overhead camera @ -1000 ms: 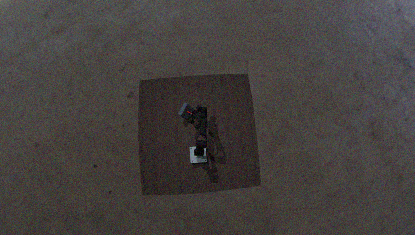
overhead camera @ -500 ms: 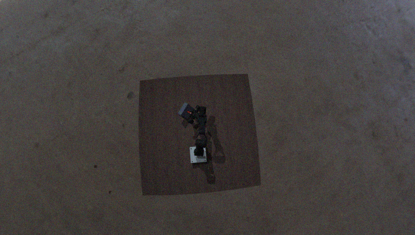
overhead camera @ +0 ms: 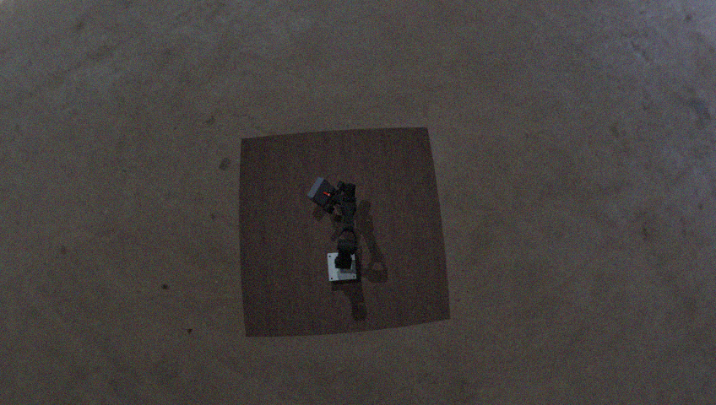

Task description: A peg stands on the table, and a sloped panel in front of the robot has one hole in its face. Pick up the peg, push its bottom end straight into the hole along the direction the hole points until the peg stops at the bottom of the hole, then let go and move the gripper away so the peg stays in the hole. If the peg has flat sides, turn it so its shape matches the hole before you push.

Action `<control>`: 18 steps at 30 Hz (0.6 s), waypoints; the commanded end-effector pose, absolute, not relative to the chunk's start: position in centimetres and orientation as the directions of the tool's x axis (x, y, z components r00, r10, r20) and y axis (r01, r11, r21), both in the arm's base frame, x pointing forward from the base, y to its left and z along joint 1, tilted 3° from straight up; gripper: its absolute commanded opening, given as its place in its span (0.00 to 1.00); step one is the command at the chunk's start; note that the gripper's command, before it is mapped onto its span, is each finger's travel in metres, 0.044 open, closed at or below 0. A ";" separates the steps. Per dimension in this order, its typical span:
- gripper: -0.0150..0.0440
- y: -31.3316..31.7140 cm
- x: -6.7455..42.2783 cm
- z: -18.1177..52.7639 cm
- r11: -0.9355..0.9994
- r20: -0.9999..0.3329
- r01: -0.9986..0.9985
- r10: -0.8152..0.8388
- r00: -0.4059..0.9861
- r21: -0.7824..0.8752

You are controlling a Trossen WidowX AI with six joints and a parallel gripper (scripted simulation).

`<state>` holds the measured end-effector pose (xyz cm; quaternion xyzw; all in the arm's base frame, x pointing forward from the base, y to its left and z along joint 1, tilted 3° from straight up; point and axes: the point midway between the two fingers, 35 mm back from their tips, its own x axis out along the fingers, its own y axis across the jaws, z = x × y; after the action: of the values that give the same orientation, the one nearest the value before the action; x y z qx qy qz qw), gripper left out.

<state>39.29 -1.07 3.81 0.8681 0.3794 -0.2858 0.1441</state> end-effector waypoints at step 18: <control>1.00 -1.8 38.8 4.4 -0.671 -0.609 0.741 0.574 0.547 0.033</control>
<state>38.99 -1.47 4.12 0.8673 0.3785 -0.2890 0.1448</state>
